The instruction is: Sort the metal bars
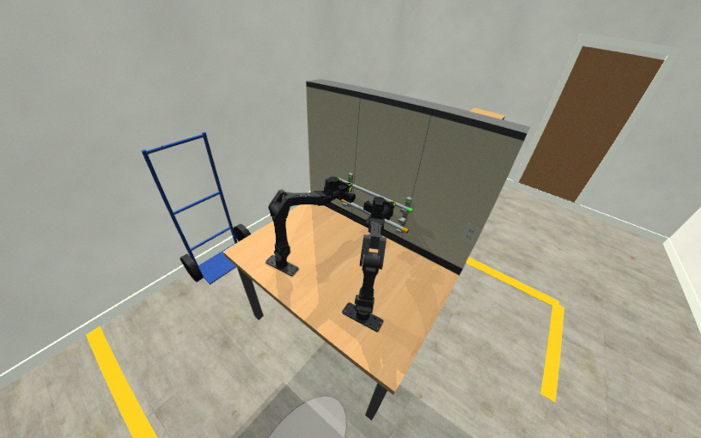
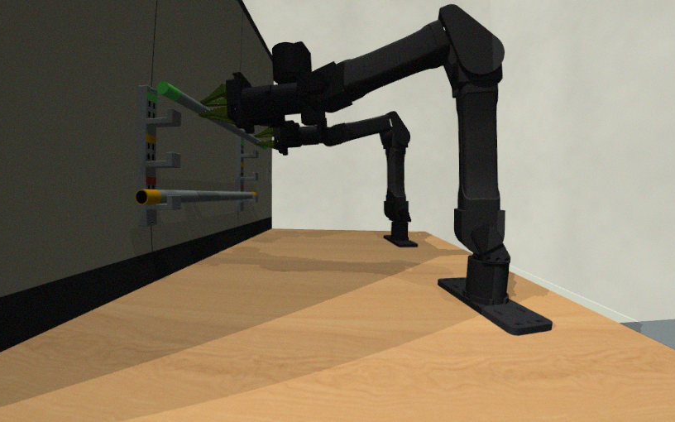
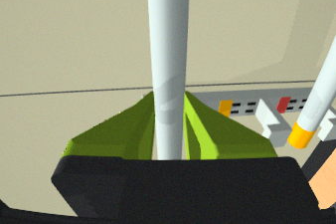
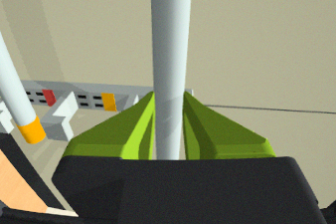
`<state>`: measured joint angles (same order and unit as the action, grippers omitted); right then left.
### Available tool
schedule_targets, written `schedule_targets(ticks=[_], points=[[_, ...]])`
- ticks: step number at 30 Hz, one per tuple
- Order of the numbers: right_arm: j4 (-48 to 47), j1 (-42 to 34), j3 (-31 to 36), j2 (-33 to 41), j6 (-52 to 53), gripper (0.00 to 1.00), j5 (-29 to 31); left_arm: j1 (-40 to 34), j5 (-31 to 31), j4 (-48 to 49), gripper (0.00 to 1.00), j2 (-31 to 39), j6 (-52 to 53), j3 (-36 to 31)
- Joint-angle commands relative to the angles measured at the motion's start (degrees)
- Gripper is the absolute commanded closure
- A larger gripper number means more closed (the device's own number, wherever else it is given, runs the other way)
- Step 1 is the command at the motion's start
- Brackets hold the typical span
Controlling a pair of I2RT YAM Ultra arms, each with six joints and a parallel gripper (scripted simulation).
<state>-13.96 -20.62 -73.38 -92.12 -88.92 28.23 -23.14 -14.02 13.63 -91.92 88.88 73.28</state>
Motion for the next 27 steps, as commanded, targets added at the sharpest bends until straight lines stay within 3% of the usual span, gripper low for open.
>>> schedule_targets(ticks=[1,27], points=[[-3.6,0.0,0.5,1.5,-1.1,1.00,0.3,-0.2,-0.2,3.2,1.00,1.7,1.0,0.0],[-3.7,1.2,-2.4,-1.3,-1.2,1.00,-1.0,0.4,0.4,2.8,1.00,-1.4,1.1,3.7]])
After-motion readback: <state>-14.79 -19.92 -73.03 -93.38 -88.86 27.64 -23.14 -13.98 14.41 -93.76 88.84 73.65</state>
